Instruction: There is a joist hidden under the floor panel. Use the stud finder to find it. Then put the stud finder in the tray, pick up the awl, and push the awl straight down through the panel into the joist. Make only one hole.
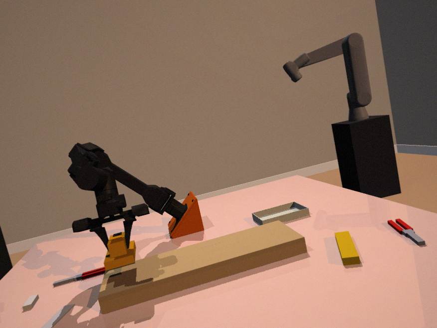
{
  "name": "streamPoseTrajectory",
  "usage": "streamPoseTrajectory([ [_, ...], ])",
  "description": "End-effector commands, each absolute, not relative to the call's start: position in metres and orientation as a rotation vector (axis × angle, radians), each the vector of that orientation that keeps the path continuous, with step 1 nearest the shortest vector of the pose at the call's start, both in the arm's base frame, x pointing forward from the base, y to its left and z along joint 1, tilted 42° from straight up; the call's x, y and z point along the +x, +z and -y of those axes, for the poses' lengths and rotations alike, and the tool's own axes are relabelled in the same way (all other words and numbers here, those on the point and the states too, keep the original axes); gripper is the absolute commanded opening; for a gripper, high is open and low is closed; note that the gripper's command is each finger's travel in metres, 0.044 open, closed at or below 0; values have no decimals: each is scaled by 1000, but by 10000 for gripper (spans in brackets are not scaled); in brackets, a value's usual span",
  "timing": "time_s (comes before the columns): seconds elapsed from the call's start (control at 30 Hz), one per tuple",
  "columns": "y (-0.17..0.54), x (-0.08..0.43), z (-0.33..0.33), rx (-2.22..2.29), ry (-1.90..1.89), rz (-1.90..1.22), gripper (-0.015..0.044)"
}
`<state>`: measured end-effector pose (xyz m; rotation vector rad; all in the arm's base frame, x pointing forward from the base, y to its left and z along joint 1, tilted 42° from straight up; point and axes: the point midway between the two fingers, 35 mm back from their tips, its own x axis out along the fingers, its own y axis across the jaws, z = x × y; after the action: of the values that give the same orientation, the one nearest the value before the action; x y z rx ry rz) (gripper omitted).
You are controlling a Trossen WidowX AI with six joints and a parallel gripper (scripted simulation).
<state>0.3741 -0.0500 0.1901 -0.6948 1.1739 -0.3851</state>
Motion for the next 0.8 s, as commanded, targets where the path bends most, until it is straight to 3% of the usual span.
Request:
streamPoseTrajectory([
  [0.0, 187, 374, 52, -697, -378, -1169, 0],
  [0.77, 165, 376, 73, -699, -380, -1167, 0],
])
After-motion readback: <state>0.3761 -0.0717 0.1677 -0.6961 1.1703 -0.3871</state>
